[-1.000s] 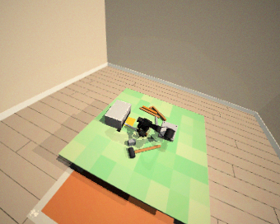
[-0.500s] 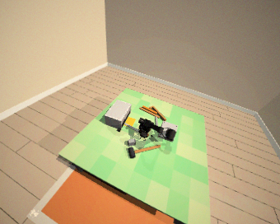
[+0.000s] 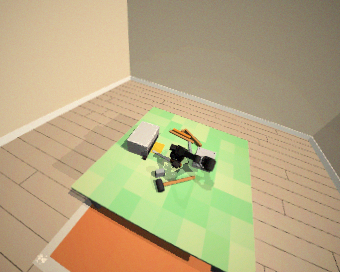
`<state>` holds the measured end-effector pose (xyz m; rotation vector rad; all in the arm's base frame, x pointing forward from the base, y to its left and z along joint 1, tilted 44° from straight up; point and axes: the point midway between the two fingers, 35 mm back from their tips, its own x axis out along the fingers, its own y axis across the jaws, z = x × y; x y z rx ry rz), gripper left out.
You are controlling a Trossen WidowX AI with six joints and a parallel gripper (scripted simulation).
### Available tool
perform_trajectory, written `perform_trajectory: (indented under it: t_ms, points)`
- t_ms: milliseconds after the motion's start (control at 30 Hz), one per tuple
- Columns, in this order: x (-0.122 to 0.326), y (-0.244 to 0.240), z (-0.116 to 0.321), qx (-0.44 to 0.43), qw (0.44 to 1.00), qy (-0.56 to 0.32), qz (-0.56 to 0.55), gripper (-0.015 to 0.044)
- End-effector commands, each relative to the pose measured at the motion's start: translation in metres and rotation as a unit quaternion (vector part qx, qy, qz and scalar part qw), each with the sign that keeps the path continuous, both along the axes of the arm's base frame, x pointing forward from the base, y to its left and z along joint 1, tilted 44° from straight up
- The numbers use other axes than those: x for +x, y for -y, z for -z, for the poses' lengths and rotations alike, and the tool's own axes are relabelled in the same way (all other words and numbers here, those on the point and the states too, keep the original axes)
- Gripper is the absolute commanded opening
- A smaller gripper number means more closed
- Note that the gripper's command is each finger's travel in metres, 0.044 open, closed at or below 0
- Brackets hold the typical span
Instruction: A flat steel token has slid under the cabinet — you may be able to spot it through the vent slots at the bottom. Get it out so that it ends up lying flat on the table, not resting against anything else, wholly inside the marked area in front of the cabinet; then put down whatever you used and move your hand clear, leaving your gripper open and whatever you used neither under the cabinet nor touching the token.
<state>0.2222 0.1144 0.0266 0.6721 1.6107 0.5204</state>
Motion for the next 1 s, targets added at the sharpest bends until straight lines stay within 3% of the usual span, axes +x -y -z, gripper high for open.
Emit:
perform_trajectory:
  t_ms: [0,967]
  points:
    - [0.0001,-0.0007,-0.0009,0.000,1.000,-0.003,0.003,0.0000]
    - [-0.0003,-0.0077,-0.0094,-0.007,0.995,-0.068,0.072,0.0000]
